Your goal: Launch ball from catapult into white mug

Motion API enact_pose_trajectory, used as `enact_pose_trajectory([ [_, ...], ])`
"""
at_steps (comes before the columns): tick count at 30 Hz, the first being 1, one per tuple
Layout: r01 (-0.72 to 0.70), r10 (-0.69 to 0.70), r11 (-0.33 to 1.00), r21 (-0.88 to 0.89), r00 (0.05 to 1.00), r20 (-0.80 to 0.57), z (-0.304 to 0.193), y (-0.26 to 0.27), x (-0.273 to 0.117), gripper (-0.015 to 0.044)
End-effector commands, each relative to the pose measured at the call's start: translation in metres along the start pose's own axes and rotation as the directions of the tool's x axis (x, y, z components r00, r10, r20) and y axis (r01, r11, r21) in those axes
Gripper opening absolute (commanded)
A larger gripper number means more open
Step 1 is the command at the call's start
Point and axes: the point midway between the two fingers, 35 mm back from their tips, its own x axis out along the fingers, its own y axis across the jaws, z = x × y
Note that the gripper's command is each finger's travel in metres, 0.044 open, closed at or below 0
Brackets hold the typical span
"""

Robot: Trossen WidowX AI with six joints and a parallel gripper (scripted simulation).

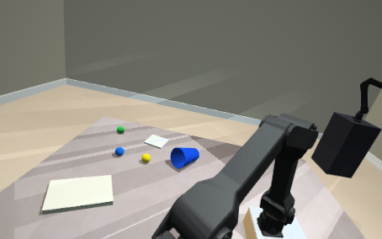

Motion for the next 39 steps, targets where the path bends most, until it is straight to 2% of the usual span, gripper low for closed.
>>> enact_pose_trajectory([
  [1, 0.002, -0.002, 1.000, -0.003, 1.000, 0.000, -0.001, 0.000, 0.006, 0.0440],
  [39, 0.002, -0.002, 1.000, -0.003, 1.000, 0.000, -0.001, 0.000, 0.059, 0.0440],
])
